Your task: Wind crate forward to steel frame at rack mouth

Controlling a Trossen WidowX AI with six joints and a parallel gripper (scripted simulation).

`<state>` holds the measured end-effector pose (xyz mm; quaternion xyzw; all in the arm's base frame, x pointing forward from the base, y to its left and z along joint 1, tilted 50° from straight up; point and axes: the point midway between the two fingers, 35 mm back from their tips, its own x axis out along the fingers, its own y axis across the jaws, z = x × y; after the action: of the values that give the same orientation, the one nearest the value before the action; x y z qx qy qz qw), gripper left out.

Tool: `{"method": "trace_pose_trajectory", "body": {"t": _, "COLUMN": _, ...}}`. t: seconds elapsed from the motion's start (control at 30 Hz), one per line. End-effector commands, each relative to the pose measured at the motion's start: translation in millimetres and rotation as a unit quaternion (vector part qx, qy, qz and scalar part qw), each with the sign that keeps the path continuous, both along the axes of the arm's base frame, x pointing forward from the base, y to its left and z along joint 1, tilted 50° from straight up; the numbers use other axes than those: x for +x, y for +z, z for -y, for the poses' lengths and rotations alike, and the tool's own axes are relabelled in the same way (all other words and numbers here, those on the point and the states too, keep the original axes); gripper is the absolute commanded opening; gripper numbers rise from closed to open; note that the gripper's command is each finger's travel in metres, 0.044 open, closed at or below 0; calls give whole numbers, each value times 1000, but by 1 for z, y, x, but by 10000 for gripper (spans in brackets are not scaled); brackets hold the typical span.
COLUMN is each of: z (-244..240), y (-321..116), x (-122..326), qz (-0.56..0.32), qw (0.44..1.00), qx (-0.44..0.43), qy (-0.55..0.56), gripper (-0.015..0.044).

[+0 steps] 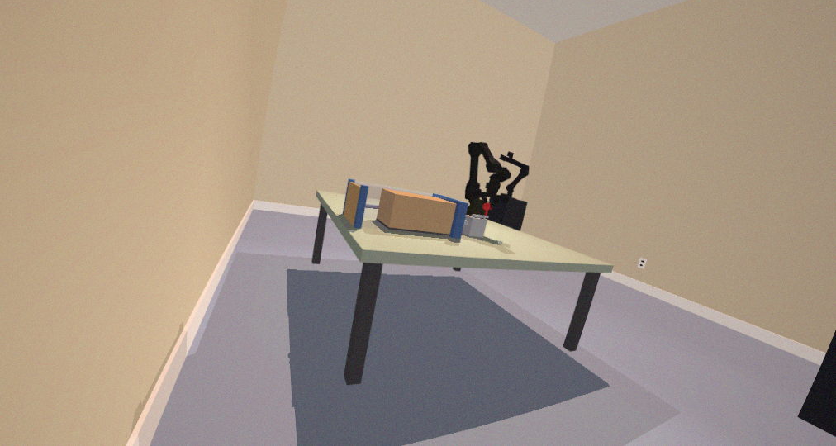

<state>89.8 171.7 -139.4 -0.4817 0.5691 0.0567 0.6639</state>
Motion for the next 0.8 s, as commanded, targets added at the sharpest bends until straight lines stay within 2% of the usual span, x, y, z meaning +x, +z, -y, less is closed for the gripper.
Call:
{"method": "trace_pose_trajectory", "body": {"t": 0.0, "z": 11, "y": 8, "x": 4, "qz": 5, "qw": 1000, "qx": -17, "qy": 5, "gripper": 0}}
{"method": "trace_pose_trajectory", "body": {"t": 0.77, "z": 24, "y": 22, "x": 18, "qz": 6, "qw": 1000, "qx": -18, "qy": 5, "gripper": 0}}
